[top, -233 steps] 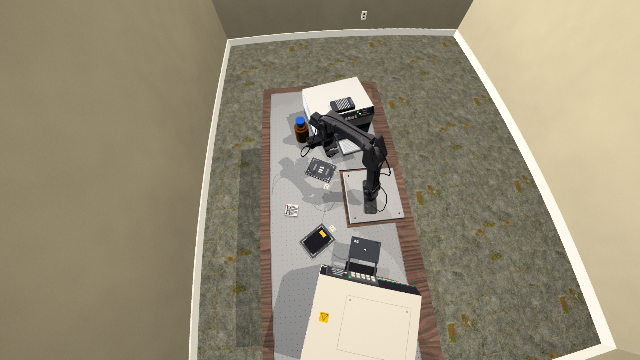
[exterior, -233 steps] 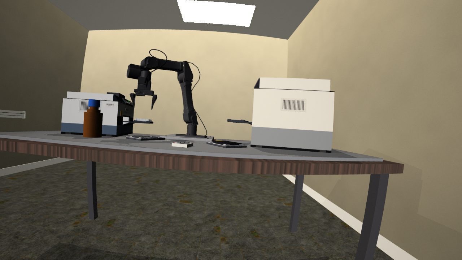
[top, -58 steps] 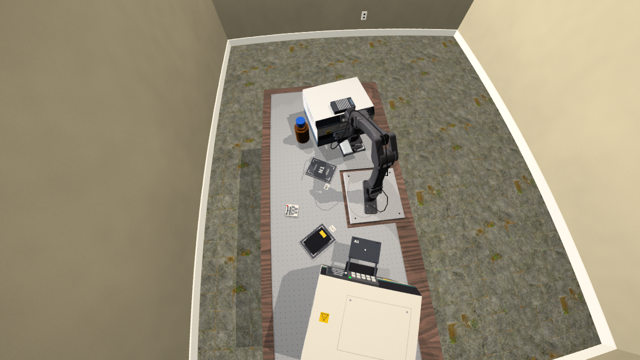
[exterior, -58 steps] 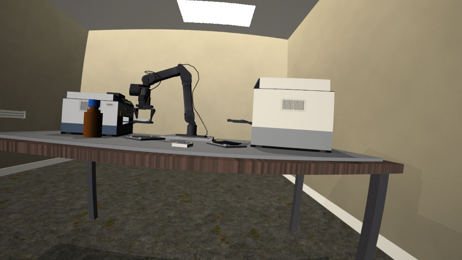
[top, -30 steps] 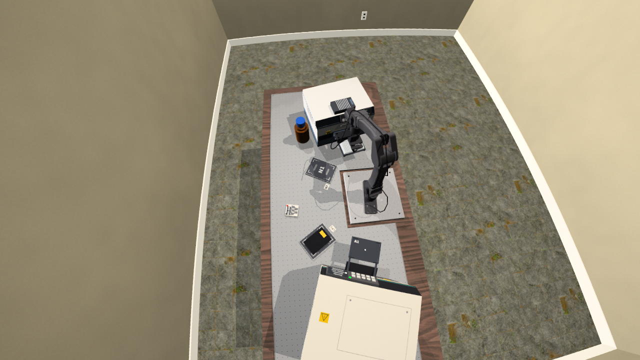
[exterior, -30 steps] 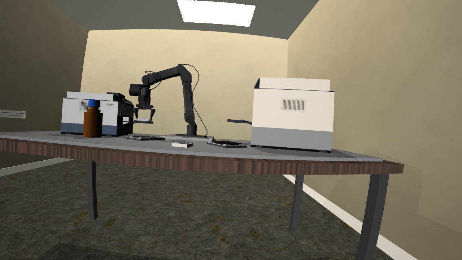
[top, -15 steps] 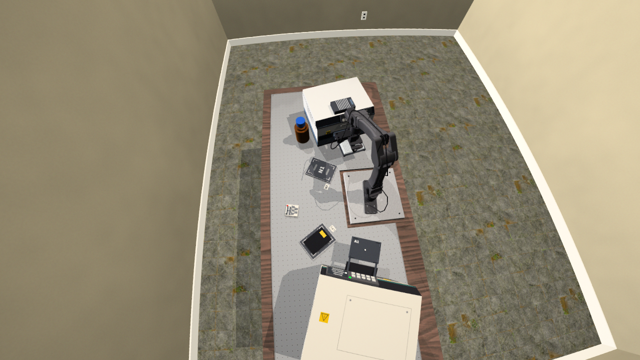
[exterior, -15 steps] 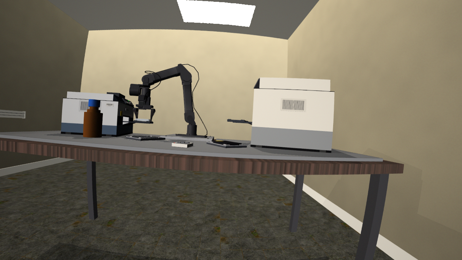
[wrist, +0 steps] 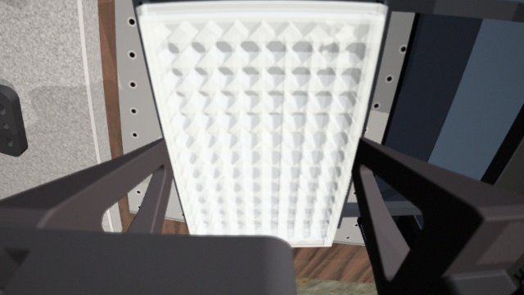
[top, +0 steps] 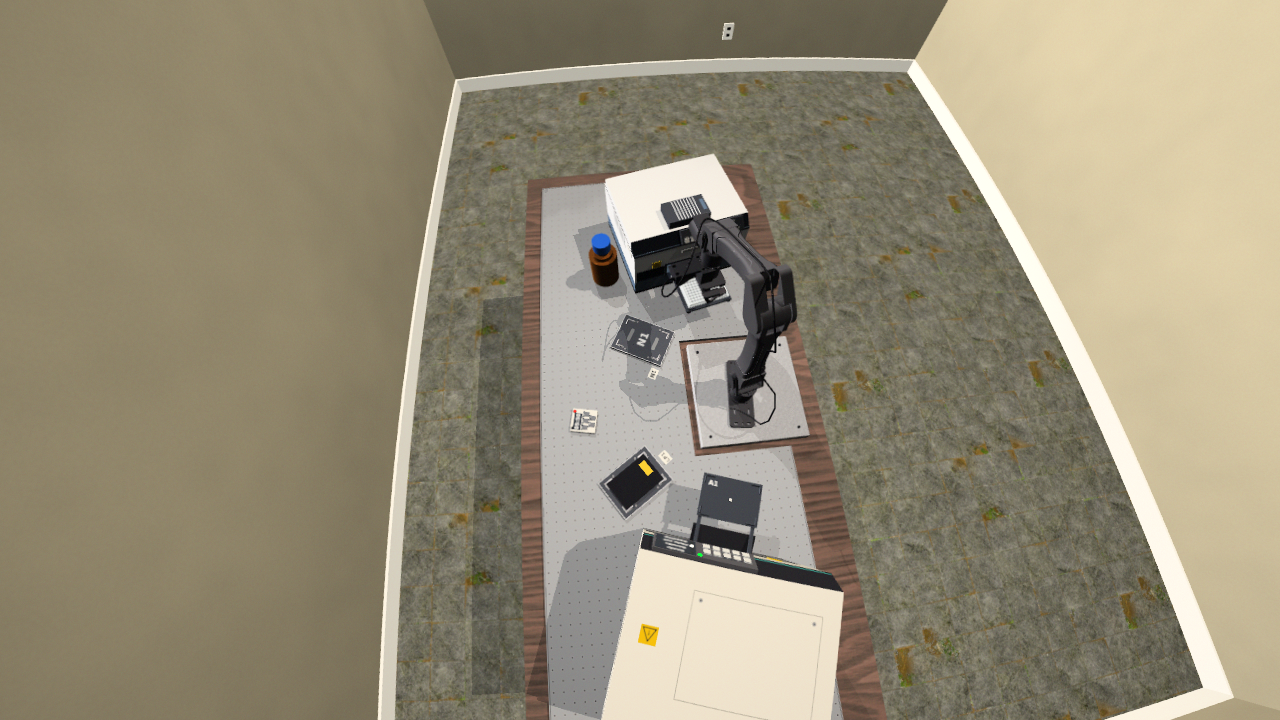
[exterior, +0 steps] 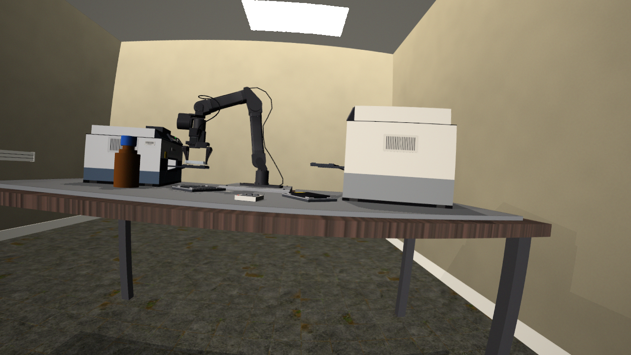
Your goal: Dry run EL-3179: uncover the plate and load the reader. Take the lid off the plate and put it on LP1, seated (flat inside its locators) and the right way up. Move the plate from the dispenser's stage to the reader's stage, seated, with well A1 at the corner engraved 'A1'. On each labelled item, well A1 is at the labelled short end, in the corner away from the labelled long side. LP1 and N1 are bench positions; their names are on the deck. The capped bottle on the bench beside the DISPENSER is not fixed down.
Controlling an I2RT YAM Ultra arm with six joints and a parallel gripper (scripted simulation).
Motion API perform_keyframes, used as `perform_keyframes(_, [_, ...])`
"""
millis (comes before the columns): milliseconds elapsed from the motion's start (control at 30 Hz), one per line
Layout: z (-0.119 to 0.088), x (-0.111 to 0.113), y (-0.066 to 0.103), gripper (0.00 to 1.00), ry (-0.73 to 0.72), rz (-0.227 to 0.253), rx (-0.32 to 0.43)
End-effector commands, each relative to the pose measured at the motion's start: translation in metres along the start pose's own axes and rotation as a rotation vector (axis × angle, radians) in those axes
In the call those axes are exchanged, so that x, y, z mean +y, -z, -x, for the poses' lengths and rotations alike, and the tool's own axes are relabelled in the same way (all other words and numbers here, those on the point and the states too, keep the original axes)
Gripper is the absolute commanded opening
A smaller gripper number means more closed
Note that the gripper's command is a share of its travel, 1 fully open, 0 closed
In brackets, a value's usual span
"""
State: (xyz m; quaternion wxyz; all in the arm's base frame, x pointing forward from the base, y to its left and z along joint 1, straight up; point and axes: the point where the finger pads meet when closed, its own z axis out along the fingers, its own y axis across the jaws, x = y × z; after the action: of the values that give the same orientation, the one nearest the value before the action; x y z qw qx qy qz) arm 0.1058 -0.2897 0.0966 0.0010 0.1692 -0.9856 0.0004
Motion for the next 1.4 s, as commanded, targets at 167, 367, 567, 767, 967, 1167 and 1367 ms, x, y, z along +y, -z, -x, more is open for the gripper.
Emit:
perform_keyframes(167, [-0.002, -0.004, 0.010, 0.86, -0.008, -0.004, -0.012])
perform_keyframes(367, [-0.002, -0.003, 0.013, 0.86, -0.008, -0.005, -0.012])
perform_keyframes(567, [-0.002, -0.004, 0.016, 0.86, -0.008, -0.014, -0.012])
perform_keyframes(767, [-0.002, -0.004, 0.023, 0.86, -0.008, -0.035, -0.012])
perform_keyframes(967, [-0.002, -0.004, 0.025, 0.86, -0.009, -0.040, -0.012])
perform_keyframes(1167, [-0.002, -0.005, 0.020, 0.86, -0.009, -0.015, -0.012])
perform_keyframes(1367, [-0.002, -0.005, 0.025, 0.86, -0.009, -0.025, -0.012])
